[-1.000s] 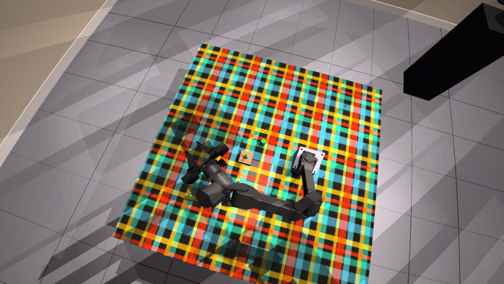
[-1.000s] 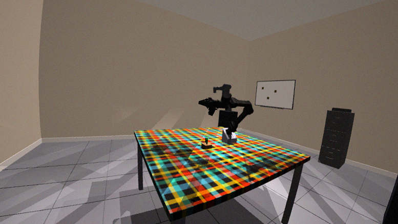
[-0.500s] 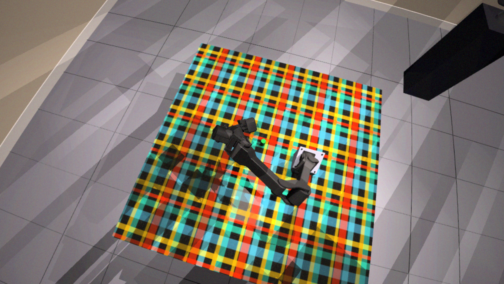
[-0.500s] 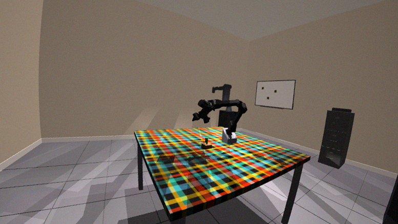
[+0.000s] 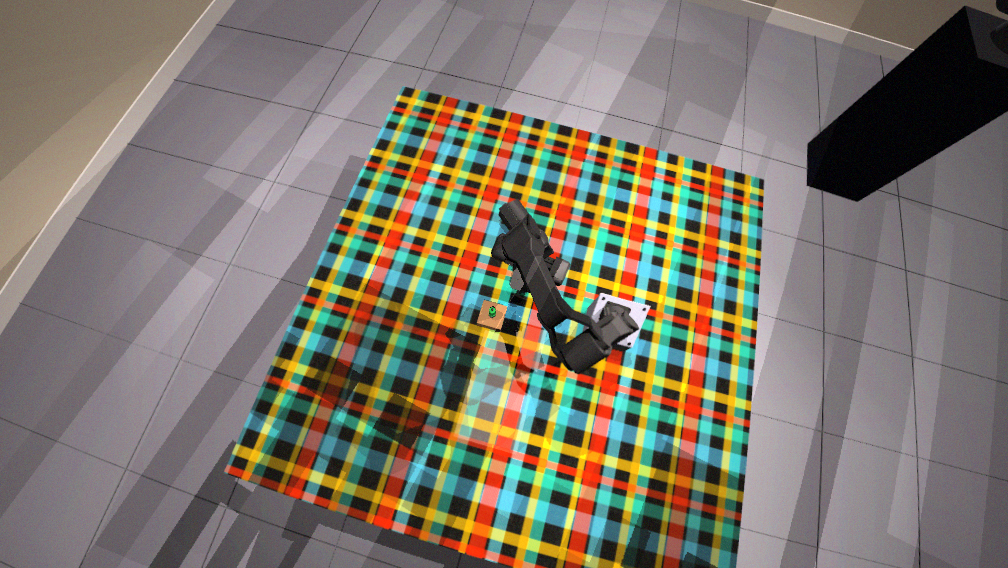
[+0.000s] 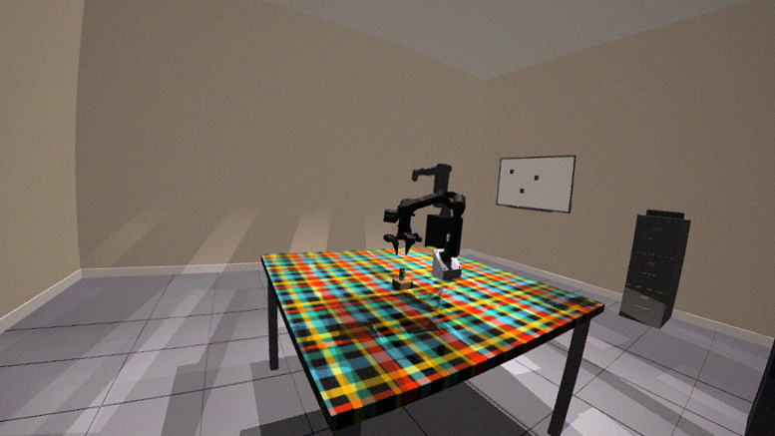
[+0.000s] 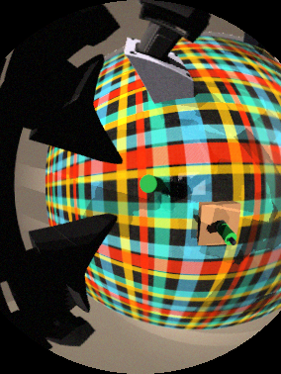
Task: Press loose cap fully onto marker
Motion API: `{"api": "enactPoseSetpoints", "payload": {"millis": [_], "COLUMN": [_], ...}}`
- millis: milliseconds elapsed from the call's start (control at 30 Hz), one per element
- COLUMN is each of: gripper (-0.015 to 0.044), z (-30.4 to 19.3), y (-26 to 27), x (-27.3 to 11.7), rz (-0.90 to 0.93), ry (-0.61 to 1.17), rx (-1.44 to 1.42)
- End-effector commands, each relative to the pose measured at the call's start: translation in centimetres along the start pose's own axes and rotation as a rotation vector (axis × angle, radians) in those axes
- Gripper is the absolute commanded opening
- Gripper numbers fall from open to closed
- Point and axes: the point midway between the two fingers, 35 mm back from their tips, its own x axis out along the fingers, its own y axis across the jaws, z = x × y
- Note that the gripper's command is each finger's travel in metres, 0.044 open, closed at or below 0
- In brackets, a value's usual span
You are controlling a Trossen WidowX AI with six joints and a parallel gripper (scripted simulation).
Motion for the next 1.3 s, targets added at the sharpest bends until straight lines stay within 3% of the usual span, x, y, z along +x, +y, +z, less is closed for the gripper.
{"api": "enactPoseSetpoints", "payload": {"millis": [0, 200, 333, 1267], "gripper": [0.0234, 0.0234, 0.0234, 0.0234], "z": [0.4, 0.4, 0.6, 0.9], "y": [0.6, 0.6, 0.6, 0.7], "x": [0.1, 0.4, 3.6, 7.9], "rz": [0.0, 0.0, 0.0, -0.001], "ry": [-0.049, -0.049, -0.05, -0.051], "rx": [0.047, 0.047, 0.046, 0.046]}}
